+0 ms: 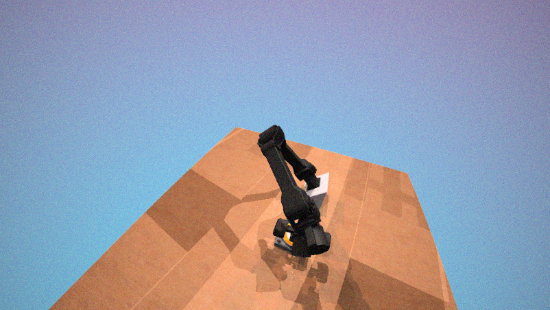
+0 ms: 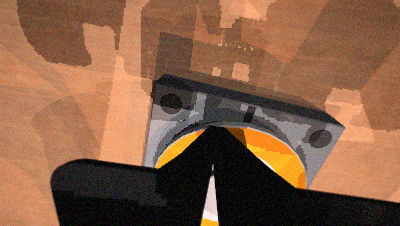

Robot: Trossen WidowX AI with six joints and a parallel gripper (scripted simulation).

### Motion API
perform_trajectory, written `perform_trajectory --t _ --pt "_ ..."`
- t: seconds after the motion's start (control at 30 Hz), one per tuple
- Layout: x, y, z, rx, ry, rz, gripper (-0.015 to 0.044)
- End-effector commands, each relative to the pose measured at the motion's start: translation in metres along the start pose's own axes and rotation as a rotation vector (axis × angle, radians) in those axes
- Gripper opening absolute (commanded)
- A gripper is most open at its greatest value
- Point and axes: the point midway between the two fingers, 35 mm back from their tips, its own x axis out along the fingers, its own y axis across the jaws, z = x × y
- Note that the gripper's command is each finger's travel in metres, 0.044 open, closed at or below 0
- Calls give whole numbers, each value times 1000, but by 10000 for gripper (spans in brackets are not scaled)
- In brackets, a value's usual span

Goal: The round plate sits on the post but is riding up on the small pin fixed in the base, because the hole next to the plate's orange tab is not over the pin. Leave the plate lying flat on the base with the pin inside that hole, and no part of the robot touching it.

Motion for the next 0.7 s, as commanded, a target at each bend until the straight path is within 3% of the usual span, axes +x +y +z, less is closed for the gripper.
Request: perform_trajectory --t 0.0,0.23,0.53,0.67 --pt "0 -5 1 -3 -1 -5 0" --pt "-3 -9 2 -3 -1 -5 0" --pt "-46 -8 2 -3 0 -3 0" --pt "-37 -8 2 -12 -3 -7 0"
